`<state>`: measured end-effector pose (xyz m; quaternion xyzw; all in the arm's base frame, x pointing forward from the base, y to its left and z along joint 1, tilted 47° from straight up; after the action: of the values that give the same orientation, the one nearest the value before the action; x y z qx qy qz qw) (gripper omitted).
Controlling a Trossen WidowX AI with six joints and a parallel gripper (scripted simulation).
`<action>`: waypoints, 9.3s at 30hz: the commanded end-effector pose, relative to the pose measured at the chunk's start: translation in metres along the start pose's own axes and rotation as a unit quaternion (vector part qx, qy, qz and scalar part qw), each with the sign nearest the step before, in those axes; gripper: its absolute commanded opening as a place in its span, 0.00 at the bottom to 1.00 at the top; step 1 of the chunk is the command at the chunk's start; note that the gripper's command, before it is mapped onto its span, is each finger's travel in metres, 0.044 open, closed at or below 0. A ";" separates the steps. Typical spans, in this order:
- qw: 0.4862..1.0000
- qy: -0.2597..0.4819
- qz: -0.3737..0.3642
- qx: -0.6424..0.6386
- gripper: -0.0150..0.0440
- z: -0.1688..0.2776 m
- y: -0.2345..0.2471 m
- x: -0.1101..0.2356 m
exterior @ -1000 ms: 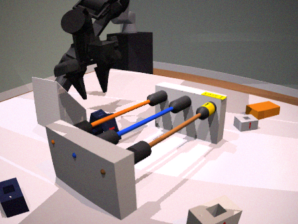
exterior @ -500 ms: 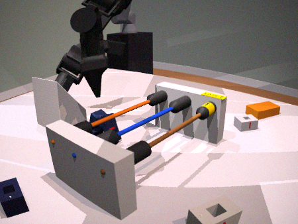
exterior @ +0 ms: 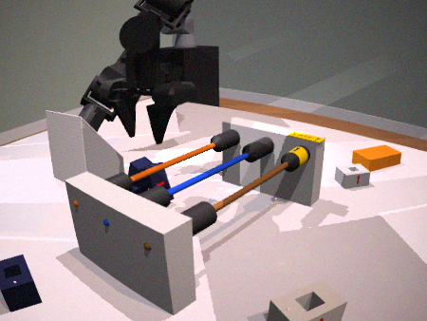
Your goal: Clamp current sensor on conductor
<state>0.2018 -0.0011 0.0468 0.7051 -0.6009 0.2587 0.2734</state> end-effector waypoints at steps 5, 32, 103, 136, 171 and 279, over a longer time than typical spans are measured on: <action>1.000 0.000 -0.002 0.011 0.80 0.000 -0.001 -0.013; 1.000 0.000 -0.003 0.014 0.77 0.000 0.000 -0.049; 0.940 0.001 0.032 -0.341 0.25 0.006 -0.049 0.069; 0.660 -0.046 0.061 -0.747 0.25 0.005 -0.105 0.068; 0.197 -0.114 0.025 -0.973 0.25 -0.006 -0.163 0.062; 0.000 -0.082 -0.003 -0.997 0.25 -0.015 -0.207 0.010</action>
<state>0.4042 0.0306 0.0475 0.2472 0.2763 0.6641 -0.6492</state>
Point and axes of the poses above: the point midway between the two fingers, 35 mm back from their tips, its own x axis back along the fingers, its own y axis across the jaws, z = x × y, the point moved 1 cm from there along x, back along the fingers, and after that the axes turned 4 degrees about -x, right-handed, at the moved point
